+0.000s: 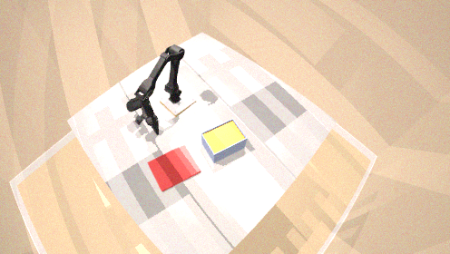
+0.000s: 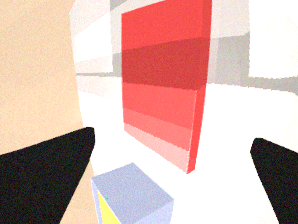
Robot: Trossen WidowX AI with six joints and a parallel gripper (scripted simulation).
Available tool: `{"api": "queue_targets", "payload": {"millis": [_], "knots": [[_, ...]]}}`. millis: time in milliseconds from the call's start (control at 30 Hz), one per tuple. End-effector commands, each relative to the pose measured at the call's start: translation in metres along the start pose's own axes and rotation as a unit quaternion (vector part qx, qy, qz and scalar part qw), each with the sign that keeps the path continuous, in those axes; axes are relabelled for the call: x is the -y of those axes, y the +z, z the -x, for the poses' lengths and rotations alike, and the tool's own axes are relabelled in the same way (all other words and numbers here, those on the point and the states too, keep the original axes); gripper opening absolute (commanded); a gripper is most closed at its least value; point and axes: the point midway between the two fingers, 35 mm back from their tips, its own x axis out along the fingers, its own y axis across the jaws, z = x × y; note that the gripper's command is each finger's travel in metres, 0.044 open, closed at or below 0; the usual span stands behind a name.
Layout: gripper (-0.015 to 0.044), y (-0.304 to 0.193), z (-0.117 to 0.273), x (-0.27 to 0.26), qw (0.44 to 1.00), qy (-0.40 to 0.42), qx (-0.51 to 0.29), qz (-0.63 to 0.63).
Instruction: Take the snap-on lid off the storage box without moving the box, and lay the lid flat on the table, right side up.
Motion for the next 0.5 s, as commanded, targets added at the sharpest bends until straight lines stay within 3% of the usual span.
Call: {"api": "queue_targets", "payload": {"millis": [0, 467], "knots": [[0.0440, 0.000, 0.008, -0.006, 1.000, 0.003, 0.002, 0.005], [0.0440, 0.000, 0.014, -0.008, 1.000, 0.003, 0.002, 0.005]]}}
